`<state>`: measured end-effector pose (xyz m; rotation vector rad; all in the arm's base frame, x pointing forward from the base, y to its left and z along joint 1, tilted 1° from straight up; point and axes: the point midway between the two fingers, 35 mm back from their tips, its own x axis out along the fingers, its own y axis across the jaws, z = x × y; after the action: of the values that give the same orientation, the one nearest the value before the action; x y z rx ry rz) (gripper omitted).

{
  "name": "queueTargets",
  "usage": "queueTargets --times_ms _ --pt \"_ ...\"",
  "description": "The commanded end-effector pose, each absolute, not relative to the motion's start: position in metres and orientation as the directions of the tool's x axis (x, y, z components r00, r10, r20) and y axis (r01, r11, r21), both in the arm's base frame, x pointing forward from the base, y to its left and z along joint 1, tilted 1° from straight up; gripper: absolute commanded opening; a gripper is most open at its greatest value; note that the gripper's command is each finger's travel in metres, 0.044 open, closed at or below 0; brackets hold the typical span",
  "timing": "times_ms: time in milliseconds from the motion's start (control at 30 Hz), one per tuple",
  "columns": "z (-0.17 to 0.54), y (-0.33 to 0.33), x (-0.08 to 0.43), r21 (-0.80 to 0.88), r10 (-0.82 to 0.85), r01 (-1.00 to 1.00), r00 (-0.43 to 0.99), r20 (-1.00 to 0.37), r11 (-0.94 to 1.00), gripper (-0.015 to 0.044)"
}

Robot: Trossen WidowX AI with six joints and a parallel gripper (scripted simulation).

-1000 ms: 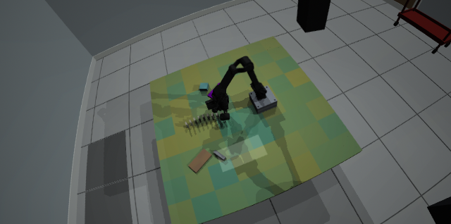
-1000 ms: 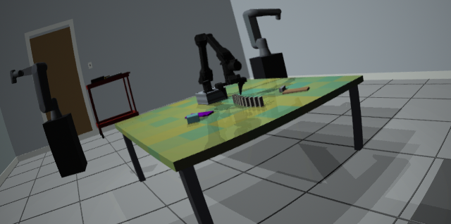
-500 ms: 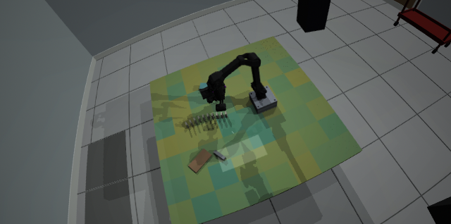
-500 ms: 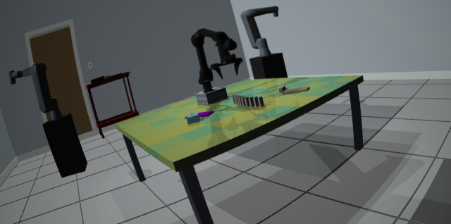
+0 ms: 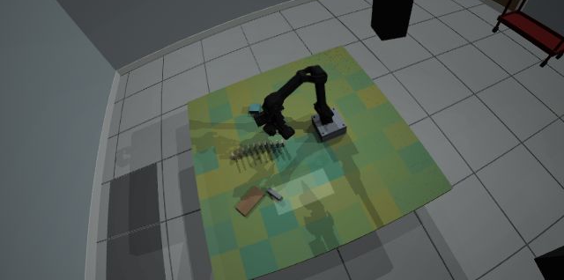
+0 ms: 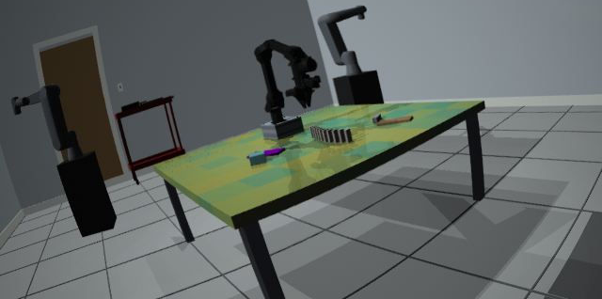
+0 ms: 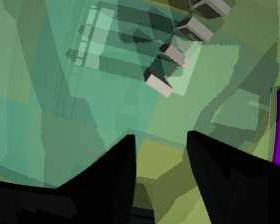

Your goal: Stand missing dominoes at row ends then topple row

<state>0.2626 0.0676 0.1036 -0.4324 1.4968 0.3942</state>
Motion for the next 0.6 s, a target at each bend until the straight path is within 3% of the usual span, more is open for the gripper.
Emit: queueTargets --times_ms 0,100,567 --pt "0.0726 0.0685 0.2412 -0.042 -0.010 -0.965 0.041 -0.999 0.258 0.0020" --pt "0.0668 0.0686 0.2374 -0.042 -0.010 -0.992 0.041 -0.999 0.118 0.0000" --pt "0.0668 0.0686 0.2374 -0.042 -0.010 -0.992 0.041 -0.999 0.118 0.0000"
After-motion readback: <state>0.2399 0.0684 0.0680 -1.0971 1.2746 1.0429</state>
